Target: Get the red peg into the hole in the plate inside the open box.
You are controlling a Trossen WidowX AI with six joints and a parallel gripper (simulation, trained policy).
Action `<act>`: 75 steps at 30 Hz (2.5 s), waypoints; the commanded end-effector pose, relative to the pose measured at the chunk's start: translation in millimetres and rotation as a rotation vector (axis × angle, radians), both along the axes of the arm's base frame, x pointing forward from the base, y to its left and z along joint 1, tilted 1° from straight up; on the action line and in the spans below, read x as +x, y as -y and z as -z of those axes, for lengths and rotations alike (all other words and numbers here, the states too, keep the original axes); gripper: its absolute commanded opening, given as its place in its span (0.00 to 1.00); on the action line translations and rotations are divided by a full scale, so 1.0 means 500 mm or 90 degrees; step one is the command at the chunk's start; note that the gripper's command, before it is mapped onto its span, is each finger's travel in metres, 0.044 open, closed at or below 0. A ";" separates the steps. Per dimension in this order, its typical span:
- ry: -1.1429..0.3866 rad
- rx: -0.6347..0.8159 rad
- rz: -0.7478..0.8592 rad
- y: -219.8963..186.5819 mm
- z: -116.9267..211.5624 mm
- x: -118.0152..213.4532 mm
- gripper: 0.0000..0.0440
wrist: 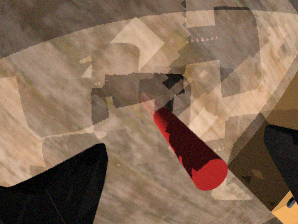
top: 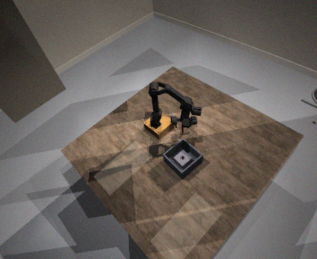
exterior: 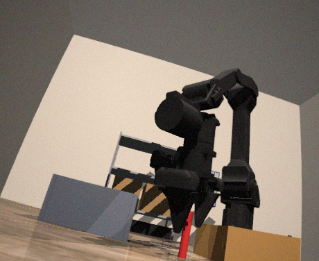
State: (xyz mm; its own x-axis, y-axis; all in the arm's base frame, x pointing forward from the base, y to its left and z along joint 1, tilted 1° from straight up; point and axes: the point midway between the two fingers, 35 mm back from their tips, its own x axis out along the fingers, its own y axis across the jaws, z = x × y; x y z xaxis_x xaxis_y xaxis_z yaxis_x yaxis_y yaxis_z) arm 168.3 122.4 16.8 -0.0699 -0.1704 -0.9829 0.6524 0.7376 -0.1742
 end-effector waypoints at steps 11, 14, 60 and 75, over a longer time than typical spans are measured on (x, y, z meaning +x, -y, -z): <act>-0.010 -0.029 -0.006 0.022 0.087 -0.011 0.49; -0.020 -0.037 -0.005 0.025 0.091 -0.014 0.31; 0.138 -0.126 0.107 0.161 -0.182 0.189 0.00; 0.165 -0.130 0.170 0.285 -0.172 0.277 0.00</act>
